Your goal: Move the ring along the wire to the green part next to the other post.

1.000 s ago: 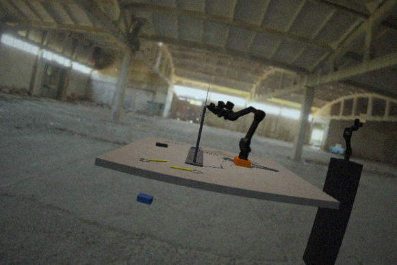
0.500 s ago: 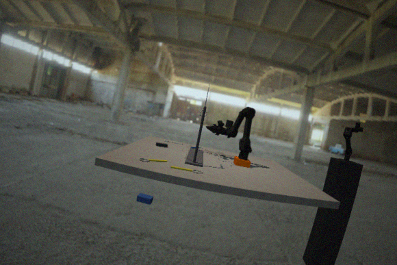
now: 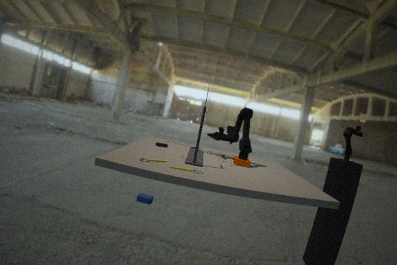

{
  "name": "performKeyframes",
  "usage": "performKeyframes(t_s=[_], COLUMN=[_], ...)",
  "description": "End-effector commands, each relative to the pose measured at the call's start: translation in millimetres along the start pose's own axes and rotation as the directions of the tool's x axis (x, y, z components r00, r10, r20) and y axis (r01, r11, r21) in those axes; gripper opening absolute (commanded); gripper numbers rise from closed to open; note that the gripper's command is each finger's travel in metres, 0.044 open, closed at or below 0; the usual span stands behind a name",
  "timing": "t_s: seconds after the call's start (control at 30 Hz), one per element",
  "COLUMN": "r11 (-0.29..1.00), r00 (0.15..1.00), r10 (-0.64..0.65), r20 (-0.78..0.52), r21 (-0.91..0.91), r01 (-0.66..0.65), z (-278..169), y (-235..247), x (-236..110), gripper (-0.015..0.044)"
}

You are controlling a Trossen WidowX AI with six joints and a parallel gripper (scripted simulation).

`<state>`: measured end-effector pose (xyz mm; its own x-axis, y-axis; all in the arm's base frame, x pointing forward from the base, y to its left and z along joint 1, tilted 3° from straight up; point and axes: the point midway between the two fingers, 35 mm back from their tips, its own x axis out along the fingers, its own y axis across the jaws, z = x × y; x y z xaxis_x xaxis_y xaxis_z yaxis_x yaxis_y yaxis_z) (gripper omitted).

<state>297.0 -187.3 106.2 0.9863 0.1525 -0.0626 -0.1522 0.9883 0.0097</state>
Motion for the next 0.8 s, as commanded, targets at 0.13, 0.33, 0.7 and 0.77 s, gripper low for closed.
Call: performKeyframes(t_s=[0.13, 0.33, 0.7, 0.77], r11=[1.0, 1.0, 1.0, 1.0], r00=[1.0, 1.0, 1.0, 1.0], r10=[0.003, 0.003, 0.003, 0.003], r20=[0.016, 0.016, 0.017, 0.017], r21=[-0.021, -0.021, -0.021, -0.021], r01=[-0.003, -0.003, -0.003, -0.003], z=[39, 39, 40, 40], y=[-2, -3, -4, -4], x=[31, 34, 51, 54], gripper=[0.016, 0.016, 0.016, 0.016])
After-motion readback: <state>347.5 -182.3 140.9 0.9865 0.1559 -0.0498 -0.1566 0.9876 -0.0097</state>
